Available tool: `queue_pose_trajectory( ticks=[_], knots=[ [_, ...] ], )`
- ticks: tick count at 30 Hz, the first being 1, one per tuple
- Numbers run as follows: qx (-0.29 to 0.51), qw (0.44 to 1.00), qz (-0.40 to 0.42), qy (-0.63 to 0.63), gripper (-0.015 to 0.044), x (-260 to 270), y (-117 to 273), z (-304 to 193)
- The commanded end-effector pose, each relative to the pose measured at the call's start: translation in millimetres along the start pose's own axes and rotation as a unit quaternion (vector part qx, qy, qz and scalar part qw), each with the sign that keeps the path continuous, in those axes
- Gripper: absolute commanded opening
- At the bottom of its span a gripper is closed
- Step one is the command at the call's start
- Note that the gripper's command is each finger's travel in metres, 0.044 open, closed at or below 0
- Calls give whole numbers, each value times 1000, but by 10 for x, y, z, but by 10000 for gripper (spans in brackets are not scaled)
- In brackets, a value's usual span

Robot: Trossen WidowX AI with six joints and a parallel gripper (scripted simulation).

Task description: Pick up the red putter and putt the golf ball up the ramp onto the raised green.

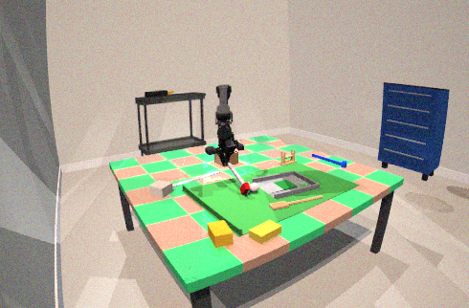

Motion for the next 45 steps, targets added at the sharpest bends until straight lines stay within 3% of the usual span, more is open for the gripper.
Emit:
queue_pose_trajectory(
  ticks=[1, 15, 45],
  knots=[
    [-2, 1000, -4, -8, 0, 144, -13, -30],
    [-2, 1000, -4, -8, 0, 147, 580, -31],
    [0, 1000, -1, -6, 0, 151, 502, -37]
  ],
)
Point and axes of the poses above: the point midway between the two fingers, 35 mm back from their tips, its own y axis back along the fingers, its own x axis across the jaws, z = x × y, the point moved 7 cm from there along y, back along the fingers, and after that the axes turned 7 degrees about y, right-handed, at the moved point
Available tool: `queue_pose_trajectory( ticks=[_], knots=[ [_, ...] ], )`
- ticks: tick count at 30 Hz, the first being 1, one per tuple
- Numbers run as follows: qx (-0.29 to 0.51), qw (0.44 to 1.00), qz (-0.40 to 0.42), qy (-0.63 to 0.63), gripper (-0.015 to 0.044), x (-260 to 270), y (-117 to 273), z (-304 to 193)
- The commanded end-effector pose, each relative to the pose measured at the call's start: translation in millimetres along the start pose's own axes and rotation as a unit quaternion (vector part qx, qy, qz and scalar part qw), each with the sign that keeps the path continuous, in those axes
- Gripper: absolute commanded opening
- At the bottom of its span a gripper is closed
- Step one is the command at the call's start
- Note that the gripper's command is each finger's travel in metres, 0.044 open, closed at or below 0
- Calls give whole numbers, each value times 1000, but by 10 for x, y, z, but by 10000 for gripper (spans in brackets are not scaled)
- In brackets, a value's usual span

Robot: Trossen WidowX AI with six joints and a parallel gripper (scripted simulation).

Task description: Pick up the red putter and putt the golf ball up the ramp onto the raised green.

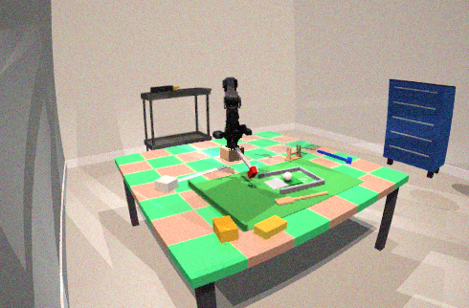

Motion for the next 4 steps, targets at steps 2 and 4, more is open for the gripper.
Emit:
queue_pose_trajectory(
  ticks=[2, 4],
  knots=[
    [-2, 1000, -1, 0, 0, -2, -1, 4],
    [-2, 1000, -1, 0, 0, -2, -1, 4]
  ],
)
Point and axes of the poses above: the point midway between the two fingers, 35 mm back from their tips, its own y axis back along the fingers, its own x axis across the jaws, z = x × y, the point moved 7 cm from there along y, back along the fingers, and after that the axes turned 7 degrees about y, right-handed, at the moved point
